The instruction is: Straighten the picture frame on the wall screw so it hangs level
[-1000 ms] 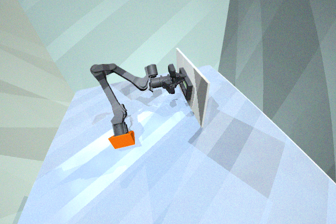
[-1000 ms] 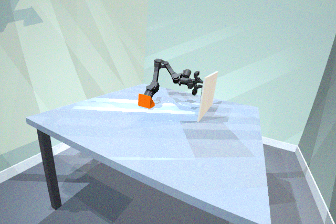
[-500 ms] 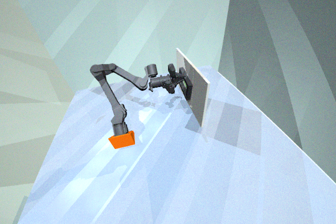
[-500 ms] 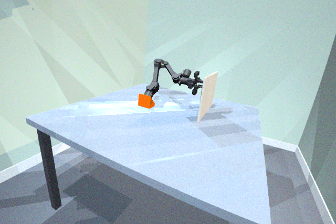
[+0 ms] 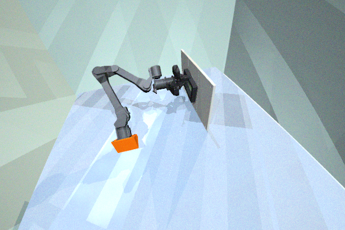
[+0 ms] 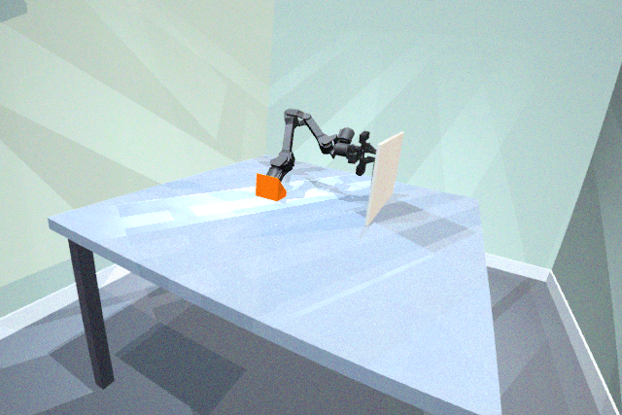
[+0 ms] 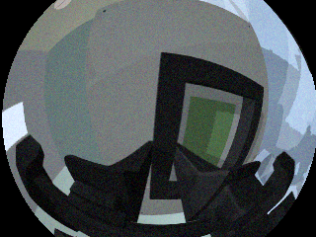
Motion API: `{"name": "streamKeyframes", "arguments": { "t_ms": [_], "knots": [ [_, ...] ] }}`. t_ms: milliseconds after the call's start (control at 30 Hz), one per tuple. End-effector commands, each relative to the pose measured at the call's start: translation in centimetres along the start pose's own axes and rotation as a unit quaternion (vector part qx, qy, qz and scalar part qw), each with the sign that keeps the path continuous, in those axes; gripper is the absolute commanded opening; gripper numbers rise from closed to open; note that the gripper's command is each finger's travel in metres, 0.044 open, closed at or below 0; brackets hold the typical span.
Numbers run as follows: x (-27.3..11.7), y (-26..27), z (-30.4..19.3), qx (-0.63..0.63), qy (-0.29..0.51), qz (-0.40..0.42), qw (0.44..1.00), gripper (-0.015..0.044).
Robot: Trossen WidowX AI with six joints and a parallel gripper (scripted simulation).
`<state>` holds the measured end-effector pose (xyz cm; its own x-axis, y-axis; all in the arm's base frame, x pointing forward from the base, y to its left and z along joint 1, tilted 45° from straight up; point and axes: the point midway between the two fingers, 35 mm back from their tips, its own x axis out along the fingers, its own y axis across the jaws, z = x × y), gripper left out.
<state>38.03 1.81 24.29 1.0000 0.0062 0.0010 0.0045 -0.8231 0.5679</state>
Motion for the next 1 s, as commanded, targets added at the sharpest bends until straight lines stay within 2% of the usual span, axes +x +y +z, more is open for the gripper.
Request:
{"name": "streamKeyframes", "arguments": {
  "t_ms": [0,967],
  "knots": [
    [0.07,0.39,-0.37,-0.001,0.003,0.008,1.0,0.0],
    [0.08,-0.04,-0.42,-0.001,0.003,0.008,1.0,0.0]
  ]
}}
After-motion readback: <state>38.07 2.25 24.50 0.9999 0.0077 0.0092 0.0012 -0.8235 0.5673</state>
